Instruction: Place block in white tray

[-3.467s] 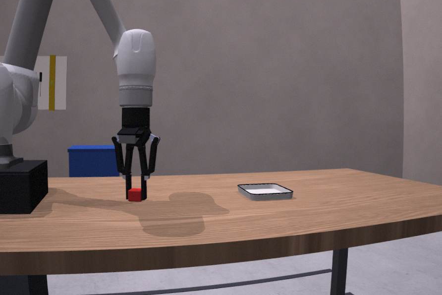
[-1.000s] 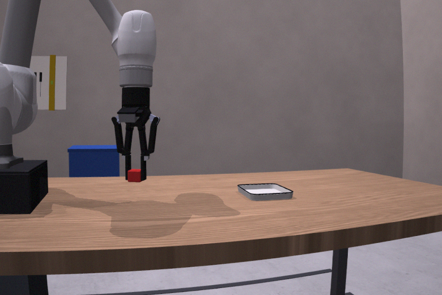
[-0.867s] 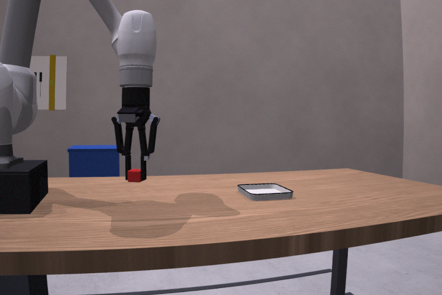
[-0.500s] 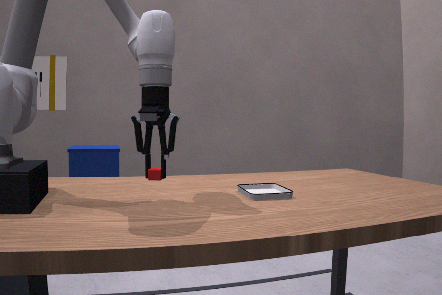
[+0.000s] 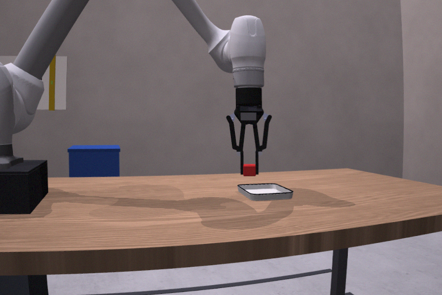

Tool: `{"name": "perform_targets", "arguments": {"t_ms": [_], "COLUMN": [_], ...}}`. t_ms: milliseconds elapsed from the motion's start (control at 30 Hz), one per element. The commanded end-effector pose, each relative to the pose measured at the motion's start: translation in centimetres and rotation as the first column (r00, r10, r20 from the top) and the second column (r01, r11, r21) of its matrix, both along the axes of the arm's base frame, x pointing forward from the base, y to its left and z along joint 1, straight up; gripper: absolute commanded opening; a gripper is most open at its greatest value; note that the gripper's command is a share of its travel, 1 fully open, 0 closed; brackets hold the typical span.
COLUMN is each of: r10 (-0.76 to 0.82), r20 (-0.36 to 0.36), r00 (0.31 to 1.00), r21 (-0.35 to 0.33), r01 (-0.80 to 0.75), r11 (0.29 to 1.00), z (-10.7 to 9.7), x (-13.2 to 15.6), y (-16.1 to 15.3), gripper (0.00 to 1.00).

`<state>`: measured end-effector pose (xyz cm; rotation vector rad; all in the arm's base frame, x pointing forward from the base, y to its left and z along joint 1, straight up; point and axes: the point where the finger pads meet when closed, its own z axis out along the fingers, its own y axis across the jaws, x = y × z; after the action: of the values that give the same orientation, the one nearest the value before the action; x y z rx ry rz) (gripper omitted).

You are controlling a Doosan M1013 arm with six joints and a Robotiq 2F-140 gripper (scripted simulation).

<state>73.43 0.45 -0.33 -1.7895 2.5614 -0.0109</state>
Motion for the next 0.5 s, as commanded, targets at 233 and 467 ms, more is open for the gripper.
{"name": "perform_targets", "arguments": {"t_ms": [233, 467], "r10": [0.001, 0.001], "r20": [-0.019, -0.021], "r00": [1.000, 1.000], "r21": [0.000, 0.000], "r01": [-0.001, -0.001], "r11": [1.000, 1.000], "z": [-0.57, -0.62], "x": [4.70, 4.50], "y": [0.09, 0.09], "gripper": [0.10, 0.10]}}
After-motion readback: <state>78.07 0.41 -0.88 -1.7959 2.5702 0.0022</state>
